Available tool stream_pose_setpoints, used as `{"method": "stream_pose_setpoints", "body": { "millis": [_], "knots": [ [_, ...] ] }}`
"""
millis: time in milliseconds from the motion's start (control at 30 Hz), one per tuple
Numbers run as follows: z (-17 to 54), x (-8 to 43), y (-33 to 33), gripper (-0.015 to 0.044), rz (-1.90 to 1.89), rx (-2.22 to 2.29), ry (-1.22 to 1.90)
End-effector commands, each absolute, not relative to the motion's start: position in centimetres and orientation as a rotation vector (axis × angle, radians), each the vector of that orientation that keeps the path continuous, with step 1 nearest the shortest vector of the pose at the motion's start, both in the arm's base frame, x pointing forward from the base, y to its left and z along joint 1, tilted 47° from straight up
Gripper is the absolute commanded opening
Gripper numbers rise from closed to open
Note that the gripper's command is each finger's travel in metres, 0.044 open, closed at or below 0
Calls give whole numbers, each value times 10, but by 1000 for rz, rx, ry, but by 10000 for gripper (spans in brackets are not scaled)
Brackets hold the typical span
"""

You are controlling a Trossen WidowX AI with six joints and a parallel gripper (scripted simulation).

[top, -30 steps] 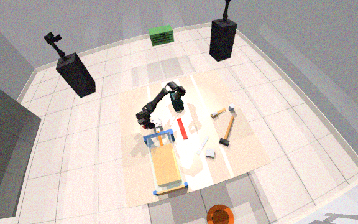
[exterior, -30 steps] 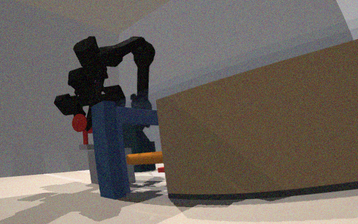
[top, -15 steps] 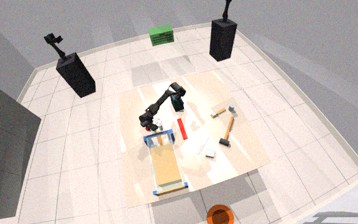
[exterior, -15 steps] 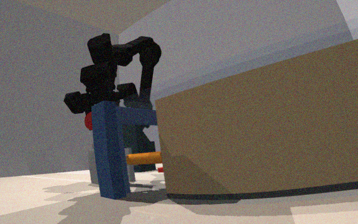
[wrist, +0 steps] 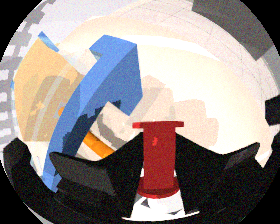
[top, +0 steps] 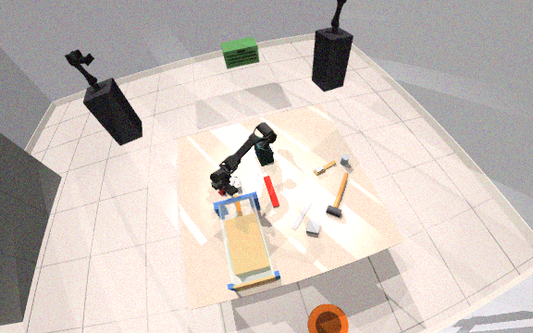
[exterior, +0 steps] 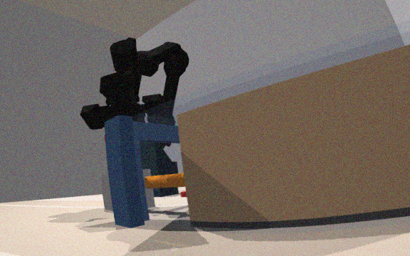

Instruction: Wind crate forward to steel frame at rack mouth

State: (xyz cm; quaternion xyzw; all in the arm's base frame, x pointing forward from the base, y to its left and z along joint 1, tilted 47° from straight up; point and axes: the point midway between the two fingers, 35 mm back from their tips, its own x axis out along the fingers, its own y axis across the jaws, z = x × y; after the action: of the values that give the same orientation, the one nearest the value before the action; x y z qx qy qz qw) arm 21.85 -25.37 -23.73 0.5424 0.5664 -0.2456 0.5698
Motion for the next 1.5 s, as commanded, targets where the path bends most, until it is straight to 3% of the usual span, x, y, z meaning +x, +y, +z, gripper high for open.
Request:
{"method": "stream_pose_setpoints", "body": {
  "millis": [0, 1467],
  "knots": [
    [-226, 232, -237, 0, -524, 1300, 1332],
    [-178, 244, -189, 0, -520, 1304, 1334]
  ]
}}
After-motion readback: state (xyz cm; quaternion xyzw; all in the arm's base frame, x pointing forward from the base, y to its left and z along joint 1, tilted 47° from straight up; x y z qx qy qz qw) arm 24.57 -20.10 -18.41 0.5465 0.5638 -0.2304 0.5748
